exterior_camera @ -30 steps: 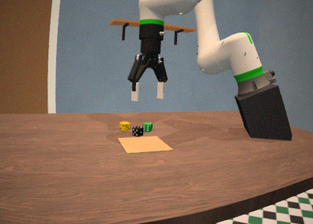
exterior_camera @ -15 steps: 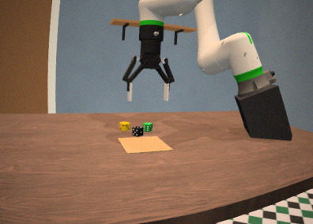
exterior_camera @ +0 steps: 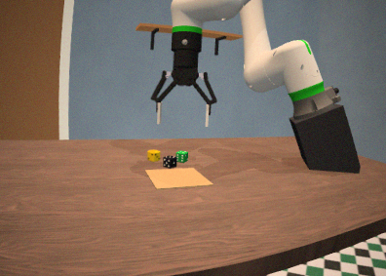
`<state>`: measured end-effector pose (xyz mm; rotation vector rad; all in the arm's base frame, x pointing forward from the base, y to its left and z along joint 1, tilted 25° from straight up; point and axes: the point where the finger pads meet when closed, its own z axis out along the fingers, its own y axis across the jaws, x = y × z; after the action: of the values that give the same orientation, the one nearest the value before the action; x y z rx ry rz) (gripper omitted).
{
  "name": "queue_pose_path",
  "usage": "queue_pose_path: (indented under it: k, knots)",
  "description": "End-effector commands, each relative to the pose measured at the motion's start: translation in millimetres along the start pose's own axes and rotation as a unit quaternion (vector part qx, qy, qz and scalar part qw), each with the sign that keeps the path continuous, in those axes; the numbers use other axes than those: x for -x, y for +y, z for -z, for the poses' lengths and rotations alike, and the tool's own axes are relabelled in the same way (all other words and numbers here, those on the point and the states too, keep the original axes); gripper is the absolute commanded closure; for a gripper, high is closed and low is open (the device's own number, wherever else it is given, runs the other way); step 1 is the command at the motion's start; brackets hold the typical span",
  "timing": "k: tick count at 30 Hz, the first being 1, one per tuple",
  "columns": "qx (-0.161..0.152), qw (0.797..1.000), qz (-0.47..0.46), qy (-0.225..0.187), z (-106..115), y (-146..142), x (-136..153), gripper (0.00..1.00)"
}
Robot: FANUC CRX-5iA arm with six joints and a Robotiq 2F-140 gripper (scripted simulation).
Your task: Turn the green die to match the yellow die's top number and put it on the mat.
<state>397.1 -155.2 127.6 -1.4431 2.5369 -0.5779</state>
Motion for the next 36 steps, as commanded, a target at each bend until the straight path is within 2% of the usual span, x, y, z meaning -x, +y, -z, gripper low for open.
queue_pose_path:
  k: [1,4,17,18,36]
  knots:
    - [-0.006,0.997,-0.073,0.006,-0.9,-0.1,-0.1,0.00]
    - [-0.006,0.993,-0.114,0.006,-1.4,-0.1,-0.2,0.00]
    - [-0.007,0.988,-0.156,0.006,-2.0,-0.1,-0.2,0.00]
    - [-0.007,0.988,-0.156,0.006,-2.0,-0.1,-0.2,0.72]
    - [-0.007,0.988,-0.156,0.006,-2.0,-0.1,-0.2,0.72]
